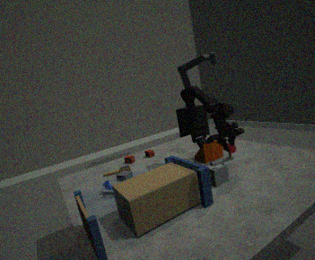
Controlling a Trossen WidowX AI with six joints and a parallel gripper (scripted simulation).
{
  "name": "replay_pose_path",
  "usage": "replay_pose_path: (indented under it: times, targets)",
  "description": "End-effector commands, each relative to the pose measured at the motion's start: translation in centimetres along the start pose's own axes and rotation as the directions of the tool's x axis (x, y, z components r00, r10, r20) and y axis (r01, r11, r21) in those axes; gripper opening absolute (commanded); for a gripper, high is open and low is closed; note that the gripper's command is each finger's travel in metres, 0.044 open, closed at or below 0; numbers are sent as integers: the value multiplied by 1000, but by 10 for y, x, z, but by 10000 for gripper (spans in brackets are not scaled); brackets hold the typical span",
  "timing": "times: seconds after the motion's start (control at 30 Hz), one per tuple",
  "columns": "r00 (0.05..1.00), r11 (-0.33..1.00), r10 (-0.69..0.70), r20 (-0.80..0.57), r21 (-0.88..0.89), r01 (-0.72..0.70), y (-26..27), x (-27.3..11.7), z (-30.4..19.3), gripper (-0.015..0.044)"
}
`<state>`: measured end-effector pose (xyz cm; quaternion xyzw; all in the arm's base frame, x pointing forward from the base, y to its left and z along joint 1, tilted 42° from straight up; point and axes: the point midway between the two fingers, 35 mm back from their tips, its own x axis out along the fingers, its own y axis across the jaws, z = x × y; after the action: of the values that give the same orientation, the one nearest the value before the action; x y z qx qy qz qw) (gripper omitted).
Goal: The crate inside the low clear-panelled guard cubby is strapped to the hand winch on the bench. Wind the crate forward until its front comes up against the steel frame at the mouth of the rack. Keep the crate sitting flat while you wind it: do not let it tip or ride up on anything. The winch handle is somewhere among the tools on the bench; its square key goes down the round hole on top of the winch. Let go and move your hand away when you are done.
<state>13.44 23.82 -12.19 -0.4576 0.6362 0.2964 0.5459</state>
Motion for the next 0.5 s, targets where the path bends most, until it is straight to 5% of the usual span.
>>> replay_pose_path:
  times: [0.0,0.47]
  targets:
    - [1000,1000,-2,-25,0,2,-1,-1,-12,0]
    - [1000,1000,-3,-26,0,3,-5,-8,-27,0]
